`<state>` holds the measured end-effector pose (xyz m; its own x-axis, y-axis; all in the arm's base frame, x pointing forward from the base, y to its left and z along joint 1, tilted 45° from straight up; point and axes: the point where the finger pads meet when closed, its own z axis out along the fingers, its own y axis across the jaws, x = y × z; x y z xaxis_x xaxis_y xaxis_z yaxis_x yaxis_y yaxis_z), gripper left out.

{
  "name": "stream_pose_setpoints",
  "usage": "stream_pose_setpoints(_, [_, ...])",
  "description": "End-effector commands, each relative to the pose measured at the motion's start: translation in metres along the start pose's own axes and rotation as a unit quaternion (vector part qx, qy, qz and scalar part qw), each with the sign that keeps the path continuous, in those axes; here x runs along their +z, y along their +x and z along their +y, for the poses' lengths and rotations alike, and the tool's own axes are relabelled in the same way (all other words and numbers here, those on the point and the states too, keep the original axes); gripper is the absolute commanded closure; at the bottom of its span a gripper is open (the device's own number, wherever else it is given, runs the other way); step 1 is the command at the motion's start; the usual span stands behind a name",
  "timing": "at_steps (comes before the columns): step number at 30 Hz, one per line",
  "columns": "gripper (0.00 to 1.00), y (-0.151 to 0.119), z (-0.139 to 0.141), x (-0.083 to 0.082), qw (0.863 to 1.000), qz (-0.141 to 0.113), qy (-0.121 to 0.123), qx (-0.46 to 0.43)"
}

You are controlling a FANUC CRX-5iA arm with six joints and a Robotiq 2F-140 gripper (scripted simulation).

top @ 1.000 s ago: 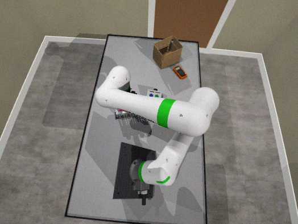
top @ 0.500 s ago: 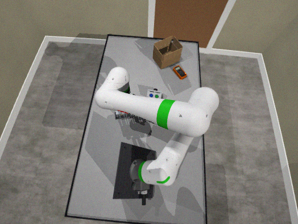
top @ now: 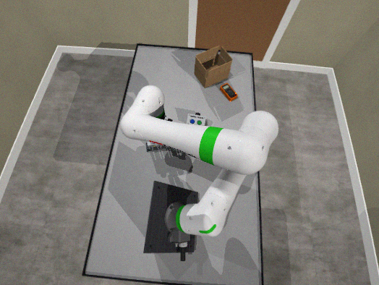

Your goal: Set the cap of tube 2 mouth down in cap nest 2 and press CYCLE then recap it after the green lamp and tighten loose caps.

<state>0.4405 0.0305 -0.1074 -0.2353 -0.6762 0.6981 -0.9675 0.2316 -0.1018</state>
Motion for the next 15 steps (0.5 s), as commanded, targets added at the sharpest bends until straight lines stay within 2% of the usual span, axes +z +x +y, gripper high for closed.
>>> stream_pose_setpoints(1, [0.59, 0.0, -0.0005, -0.0008, 0.995, -0.001, -0.002, -0.102])
stream_pose_setpoints(3, [0.59, 0.0, -0.0005, -0.0008, 0.983, -0.001, -0.001, -0.184])
stream_pose_setpoints(8, [0.59, 0.0, -0.0005, -0.0008, 0.955, -0.001, -0.001, -0.297])
stream_pose_setpoints(15, [0.59, 0.0, -0.0005, -0.0008, 0.894, -0.002, -0.001, -0.449])
